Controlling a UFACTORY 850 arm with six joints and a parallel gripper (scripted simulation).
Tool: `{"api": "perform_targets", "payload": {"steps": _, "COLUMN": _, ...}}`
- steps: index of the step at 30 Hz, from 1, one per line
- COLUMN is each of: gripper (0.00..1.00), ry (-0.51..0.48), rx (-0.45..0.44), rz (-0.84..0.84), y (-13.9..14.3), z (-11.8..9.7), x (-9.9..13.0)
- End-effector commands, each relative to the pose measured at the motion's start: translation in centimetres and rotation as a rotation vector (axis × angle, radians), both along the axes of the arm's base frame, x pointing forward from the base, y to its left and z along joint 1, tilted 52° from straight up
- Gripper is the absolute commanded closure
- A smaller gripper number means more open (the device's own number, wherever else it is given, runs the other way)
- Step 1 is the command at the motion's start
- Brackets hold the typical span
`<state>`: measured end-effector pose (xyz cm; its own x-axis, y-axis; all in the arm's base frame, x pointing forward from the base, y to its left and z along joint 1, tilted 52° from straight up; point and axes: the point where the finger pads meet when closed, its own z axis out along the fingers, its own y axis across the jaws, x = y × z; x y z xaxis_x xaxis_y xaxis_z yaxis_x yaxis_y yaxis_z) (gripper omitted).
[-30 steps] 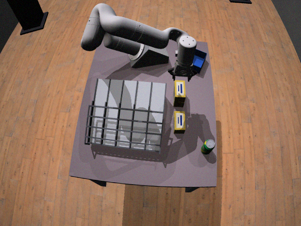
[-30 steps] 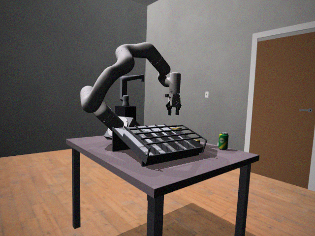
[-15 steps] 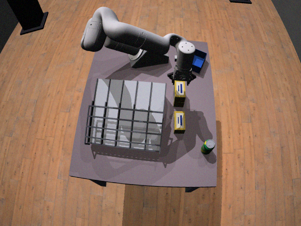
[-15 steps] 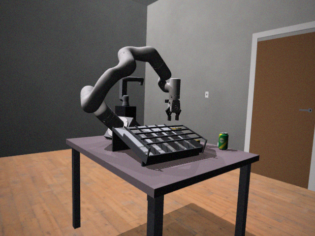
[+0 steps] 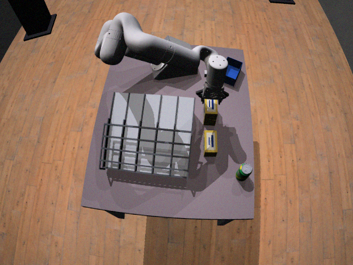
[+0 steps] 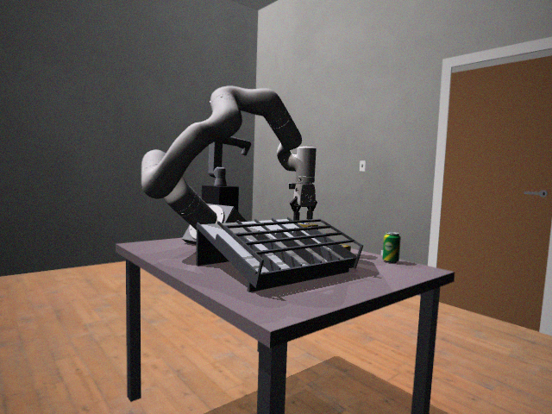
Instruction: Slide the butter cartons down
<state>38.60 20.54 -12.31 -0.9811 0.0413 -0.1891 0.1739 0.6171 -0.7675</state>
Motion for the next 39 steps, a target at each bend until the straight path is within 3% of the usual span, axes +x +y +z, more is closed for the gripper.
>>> {"api": "perform_targets", "payload": {"steps": 1, "gripper": 0.10, "ry": -0.002, "rx": 0.002, "rz": 0.001, "y": -1.1, "z": -1.0, "x": 0.3}}
{"api": "perform_targets", "payload": {"steps": 4, "gripper": 0.10, "ry": -0.001, "rx": 0.001, "rz": 0.001, "y": -0.3, "z": -0.3, "x": 0.1}}
{"api": "perform_targets", "payload": {"steps": 20, "gripper": 0.10, "ry": -0.001, "rx": 0.001, "rz": 0.001, "y": -1.9, "z": -1.6, "x": 0.3}}
{"api": "perform_targets", "payload": {"steps": 21, "gripper": 0.10, "ry": -0.001, "rx": 0.001, "rz": 0.000, "y": -4.2, "z": -3.5, "x": 0.6}}
{"api": "perform_targets", "payload": {"steps": 37, "gripper": 0.10, "ry": -0.001, "rx": 0.001, "rz": 0.000, "y": -4.2, "z": -3.5, "x": 0.6}}
{"api": "perform_targets", "payload": {"steps": 38, "gripper": 1.00, "ry": -0.001, "rx": 0.002, "rz": 0.001, "y": -4.2, "z": -3.4, "x": 0.6}}
{"api": "perform_targets", "payload": {"steps": 39, "gripper": 1.00, "ry": -0.001, "rx": 0.002, "rz": 0.001, "y": -4.2, "z": -3.4, "x": 0.6}}
